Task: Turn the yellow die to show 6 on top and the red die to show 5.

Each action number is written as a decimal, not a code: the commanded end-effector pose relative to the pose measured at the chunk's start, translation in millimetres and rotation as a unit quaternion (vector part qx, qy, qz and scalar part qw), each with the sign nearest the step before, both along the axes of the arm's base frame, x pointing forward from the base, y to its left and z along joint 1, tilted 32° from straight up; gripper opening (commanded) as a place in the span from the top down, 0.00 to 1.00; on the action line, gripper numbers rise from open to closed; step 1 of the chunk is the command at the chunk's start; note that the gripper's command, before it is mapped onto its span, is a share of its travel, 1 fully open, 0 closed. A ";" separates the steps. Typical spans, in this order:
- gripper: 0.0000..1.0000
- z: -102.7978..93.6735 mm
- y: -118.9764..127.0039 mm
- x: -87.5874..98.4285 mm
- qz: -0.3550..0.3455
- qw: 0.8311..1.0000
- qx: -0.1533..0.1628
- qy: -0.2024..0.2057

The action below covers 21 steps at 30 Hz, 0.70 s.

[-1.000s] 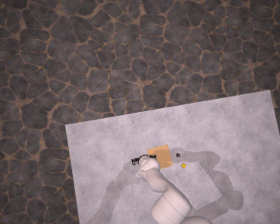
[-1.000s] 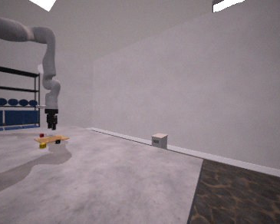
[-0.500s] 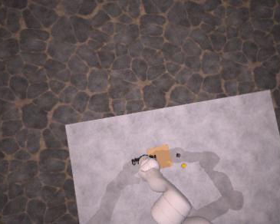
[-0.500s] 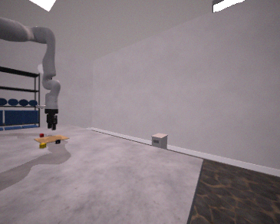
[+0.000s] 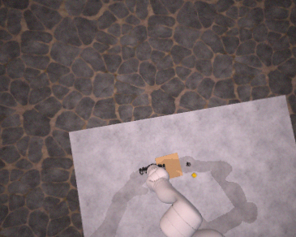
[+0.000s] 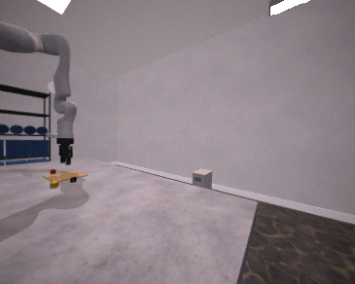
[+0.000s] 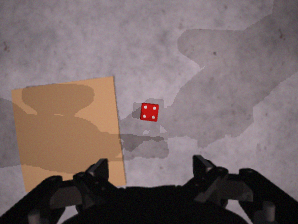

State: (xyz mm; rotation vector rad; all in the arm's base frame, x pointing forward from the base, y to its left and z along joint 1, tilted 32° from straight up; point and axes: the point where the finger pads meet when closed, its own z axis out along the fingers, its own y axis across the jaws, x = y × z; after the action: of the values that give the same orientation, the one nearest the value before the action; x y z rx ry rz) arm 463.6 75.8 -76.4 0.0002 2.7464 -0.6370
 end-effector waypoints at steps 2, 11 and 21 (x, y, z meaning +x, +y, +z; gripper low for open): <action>0.00 0.5 0.8 0.3 0.000 1.000 0.000 0.000; 0.00 12.4 6.8 -4.1 0.000 1.000 0.000 0.000; 0.00 70.8 36.2 -25.4 0.000 1.000 0.000 0.000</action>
State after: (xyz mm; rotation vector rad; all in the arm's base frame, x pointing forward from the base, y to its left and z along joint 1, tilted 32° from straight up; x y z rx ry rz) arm 439.3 89.3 -21.7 0.0268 2.7567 -0.6792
